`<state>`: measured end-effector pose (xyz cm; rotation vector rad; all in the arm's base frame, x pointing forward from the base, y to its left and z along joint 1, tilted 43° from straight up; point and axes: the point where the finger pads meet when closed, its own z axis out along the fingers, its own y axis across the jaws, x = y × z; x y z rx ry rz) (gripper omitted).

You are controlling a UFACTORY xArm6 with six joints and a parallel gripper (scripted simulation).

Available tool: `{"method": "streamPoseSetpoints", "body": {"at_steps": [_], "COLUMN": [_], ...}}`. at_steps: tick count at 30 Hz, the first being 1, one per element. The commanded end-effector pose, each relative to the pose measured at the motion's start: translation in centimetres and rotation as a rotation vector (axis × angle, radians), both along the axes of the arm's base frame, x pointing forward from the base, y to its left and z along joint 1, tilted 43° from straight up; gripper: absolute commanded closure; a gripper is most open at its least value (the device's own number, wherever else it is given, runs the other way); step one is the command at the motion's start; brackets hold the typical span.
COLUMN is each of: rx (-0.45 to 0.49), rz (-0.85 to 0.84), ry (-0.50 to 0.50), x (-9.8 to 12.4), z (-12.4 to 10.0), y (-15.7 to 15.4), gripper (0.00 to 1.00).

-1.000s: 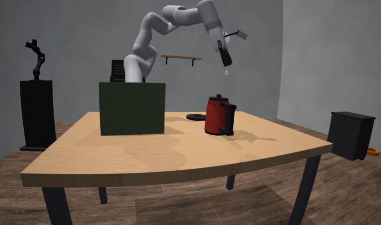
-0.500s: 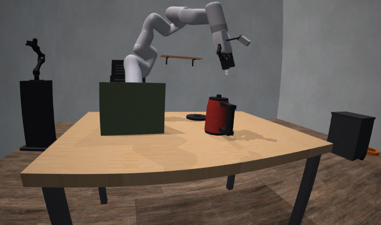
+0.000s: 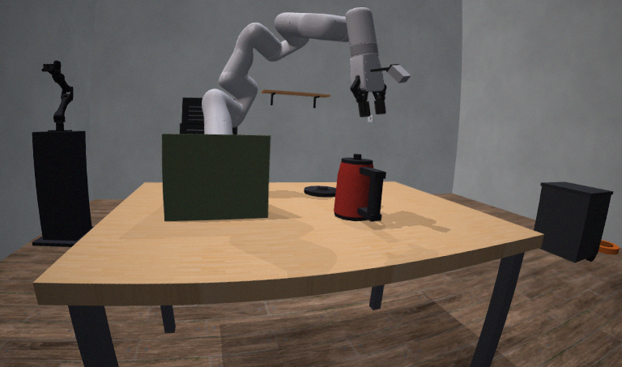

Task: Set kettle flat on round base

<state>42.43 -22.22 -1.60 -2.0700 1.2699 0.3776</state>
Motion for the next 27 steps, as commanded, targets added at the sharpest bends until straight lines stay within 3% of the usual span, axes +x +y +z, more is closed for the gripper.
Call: {"method": "streamPoseSetpoints", "body": {"at_steps": [1,17,27], "rx": [0.008,0.016,0.013], "rz": [-0.026,-0.112,-0.146], "ry": [0.064,0.263,0.339], "x": [0.2,0.3,0.3], "z": [0.1,0.0,-0.1], "y": [0.2,1.3,1.6], "gripper": [0.19,0.19,0.19]}}
